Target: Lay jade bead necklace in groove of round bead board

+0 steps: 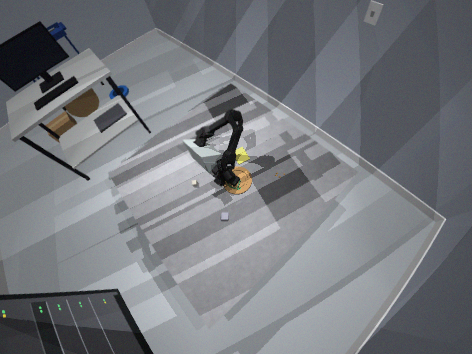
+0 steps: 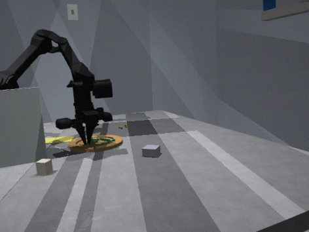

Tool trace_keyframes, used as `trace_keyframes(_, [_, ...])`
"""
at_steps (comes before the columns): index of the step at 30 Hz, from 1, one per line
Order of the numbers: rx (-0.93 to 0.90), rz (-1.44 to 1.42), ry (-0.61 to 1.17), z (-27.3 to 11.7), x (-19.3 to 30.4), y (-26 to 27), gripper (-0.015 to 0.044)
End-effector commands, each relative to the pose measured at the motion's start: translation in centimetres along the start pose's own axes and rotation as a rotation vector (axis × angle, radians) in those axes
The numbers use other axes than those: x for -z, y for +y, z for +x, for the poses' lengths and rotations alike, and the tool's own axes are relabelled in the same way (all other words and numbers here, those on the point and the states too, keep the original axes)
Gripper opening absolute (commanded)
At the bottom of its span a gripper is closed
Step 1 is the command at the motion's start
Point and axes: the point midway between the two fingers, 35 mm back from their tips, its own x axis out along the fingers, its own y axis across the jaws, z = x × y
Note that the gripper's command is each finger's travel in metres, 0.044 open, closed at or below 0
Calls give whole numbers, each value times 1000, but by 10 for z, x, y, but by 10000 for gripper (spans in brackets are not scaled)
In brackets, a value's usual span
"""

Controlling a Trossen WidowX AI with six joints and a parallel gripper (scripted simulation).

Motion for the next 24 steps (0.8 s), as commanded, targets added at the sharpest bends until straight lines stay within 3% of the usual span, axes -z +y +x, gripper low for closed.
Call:
trace_keyframes(1, [6, 8, 5, 4, 1, -3, 0])
trace_keyframes(4, [6, 8, 5, 4, 1, -3, 0])
trace_keyframes(21, [5, 7, 2, 0, 0, -2, 440])
trace_keyframes(24, [6, 8, 5, -4, 0, -1, 440])
